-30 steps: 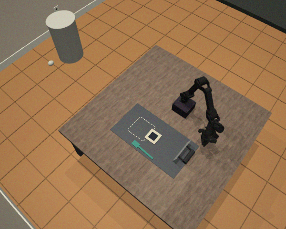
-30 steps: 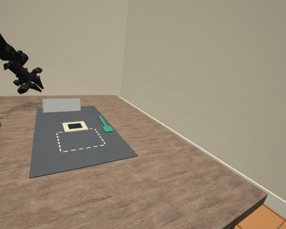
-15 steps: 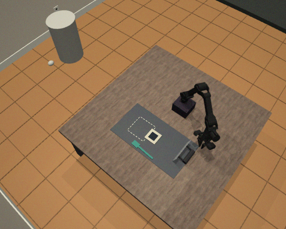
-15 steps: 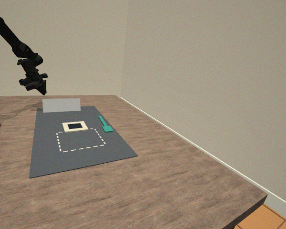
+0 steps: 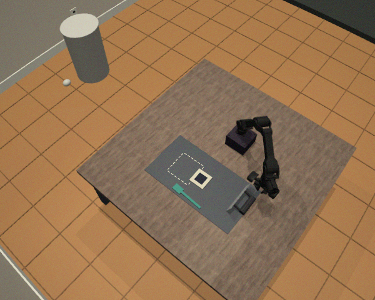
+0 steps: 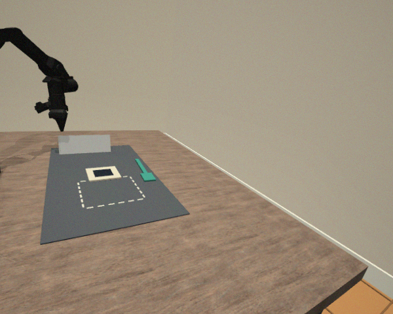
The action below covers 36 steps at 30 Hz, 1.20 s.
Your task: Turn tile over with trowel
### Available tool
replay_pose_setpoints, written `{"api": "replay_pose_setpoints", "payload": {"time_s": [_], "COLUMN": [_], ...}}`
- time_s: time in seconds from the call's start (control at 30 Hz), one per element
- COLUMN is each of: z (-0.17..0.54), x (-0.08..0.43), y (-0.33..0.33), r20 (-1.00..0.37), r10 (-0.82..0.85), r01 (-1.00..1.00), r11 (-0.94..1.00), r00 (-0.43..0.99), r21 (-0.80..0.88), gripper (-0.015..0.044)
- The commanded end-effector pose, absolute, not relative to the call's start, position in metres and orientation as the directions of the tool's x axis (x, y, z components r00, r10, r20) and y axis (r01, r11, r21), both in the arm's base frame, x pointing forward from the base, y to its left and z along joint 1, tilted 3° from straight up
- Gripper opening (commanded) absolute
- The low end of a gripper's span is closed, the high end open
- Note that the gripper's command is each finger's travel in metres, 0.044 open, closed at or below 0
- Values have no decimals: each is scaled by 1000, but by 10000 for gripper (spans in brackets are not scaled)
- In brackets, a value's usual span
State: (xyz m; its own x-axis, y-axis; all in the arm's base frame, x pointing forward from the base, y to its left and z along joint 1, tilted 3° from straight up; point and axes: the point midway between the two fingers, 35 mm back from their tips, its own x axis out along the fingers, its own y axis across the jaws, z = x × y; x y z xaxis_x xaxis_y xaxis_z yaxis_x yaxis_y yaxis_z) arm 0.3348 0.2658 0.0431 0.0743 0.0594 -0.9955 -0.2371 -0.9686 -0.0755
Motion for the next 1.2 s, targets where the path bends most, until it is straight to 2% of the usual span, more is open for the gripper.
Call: {"api": "replay_pose_setpoints", "payload": {"time_s": [0.0,1.17], "z": [47,24], "x": [336,329], "y": [262,223], "r20": [-997,-998], "r10": [73,70], "r01": [-180,-178], "r11": [-981,-982], "r00": [3,-1], "r21": [-72,-69], "gripper": [100,100]}}
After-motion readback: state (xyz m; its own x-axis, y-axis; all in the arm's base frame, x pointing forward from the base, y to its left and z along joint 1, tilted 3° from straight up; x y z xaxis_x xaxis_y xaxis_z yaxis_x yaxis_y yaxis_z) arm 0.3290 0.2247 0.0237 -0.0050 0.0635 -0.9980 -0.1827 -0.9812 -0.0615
